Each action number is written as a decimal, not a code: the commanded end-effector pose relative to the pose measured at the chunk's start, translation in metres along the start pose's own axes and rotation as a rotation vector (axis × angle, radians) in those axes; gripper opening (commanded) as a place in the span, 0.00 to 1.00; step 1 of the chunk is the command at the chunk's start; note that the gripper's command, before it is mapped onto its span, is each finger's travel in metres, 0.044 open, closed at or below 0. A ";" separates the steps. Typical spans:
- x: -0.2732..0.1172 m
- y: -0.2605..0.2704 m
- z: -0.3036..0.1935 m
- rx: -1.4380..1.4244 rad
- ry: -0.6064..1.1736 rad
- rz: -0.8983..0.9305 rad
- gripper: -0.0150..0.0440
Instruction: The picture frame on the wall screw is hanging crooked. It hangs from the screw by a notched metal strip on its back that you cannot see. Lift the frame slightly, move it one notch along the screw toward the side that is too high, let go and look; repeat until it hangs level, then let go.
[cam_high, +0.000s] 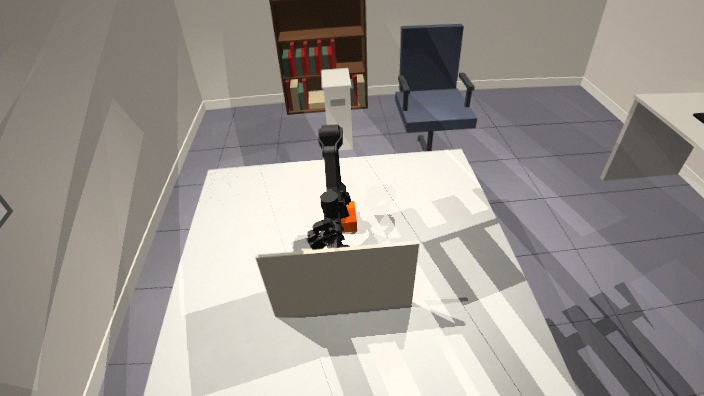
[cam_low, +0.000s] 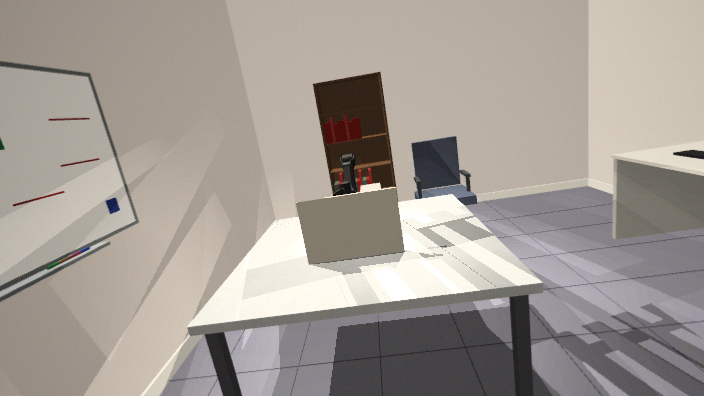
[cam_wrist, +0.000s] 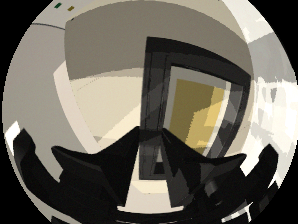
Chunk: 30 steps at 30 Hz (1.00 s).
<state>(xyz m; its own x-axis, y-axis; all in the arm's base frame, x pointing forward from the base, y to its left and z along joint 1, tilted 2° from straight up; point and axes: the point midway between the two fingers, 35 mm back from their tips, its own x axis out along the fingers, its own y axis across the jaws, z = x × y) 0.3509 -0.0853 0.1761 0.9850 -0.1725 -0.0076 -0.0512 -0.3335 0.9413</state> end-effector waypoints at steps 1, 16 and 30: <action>0.000 0.004 0.000 0.005 -0.001 0.013 0.25; 0.000 0.003 0.000 0.004 -0.001 0.013 0.25; 0.001 -0.002 0.000 0.005 -0.001 0.013 0.25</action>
<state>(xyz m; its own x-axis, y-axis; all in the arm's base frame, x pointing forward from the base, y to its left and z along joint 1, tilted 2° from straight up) 0.3516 -0.0845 0.1747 0.9850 -0.1727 -0.0004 -0.0577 -0.3316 0.9416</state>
